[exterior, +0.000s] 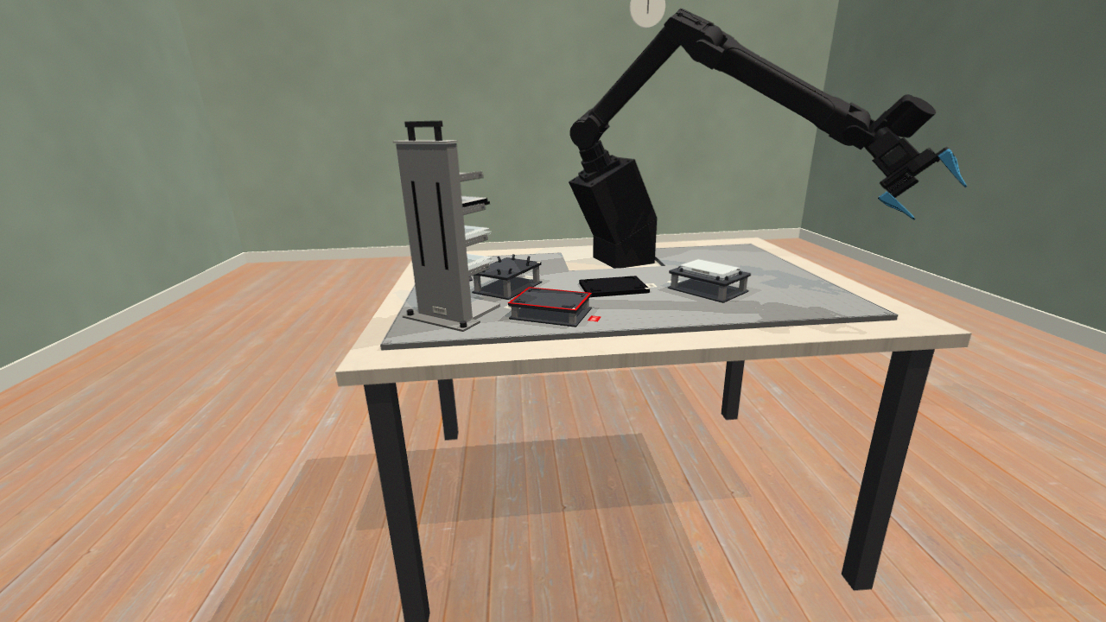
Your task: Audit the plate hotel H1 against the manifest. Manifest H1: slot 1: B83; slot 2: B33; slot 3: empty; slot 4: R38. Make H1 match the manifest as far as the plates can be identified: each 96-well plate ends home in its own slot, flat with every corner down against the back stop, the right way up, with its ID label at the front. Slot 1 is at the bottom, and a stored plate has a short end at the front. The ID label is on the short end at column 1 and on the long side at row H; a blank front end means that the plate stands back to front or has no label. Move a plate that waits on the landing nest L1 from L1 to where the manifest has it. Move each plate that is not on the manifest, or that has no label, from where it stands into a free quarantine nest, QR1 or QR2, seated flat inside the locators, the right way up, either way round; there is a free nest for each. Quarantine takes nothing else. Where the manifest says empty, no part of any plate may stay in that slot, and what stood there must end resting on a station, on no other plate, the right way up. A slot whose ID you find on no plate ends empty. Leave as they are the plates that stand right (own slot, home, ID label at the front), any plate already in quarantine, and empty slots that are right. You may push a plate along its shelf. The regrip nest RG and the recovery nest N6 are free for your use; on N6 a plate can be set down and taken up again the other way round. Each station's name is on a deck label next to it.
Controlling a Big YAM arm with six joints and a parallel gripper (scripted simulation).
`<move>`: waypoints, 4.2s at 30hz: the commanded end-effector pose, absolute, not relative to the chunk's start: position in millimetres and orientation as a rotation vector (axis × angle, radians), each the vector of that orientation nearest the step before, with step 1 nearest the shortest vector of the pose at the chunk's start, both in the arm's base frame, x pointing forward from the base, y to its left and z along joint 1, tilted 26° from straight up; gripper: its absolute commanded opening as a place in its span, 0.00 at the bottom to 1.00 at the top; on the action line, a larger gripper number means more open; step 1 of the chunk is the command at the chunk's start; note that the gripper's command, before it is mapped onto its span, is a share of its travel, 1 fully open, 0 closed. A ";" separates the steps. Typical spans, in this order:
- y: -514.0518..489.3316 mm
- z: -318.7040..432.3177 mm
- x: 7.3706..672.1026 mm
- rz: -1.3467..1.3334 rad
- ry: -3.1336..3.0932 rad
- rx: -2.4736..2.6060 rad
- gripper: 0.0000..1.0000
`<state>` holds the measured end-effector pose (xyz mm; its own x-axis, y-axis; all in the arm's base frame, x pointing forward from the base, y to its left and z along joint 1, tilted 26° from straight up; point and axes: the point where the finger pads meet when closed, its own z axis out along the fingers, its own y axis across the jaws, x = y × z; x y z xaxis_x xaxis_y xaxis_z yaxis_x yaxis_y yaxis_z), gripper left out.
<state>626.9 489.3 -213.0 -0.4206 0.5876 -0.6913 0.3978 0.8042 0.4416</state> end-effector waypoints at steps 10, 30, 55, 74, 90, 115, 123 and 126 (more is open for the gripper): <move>495.8 -203.6 628.9 0.278 2.058 0.728 1.00; 460.9 -165.1 649.4 0.218 2.074 0.696 0.00; 421.6 -105.7 669.0 0.081 2.137 0.636 0.00; 363.1 -103.8 652.2 -0.041 2.217 0.590 0.00; 321.9 -87.6 645.2 -0.120 2.267 0.555 0.00; 252.7 -78.0 621.2 -0.239 2.354 0.502 0.00; 240.2 -54.7 622.3 -0.243 2.353 0.492 0.00; 229.4 -65.6 614.7 -0.261 2.369 0.486 0.00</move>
<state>607.7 239.8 -69.2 -0.6982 0.2749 -0.6611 0.4142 0.9082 -0.0597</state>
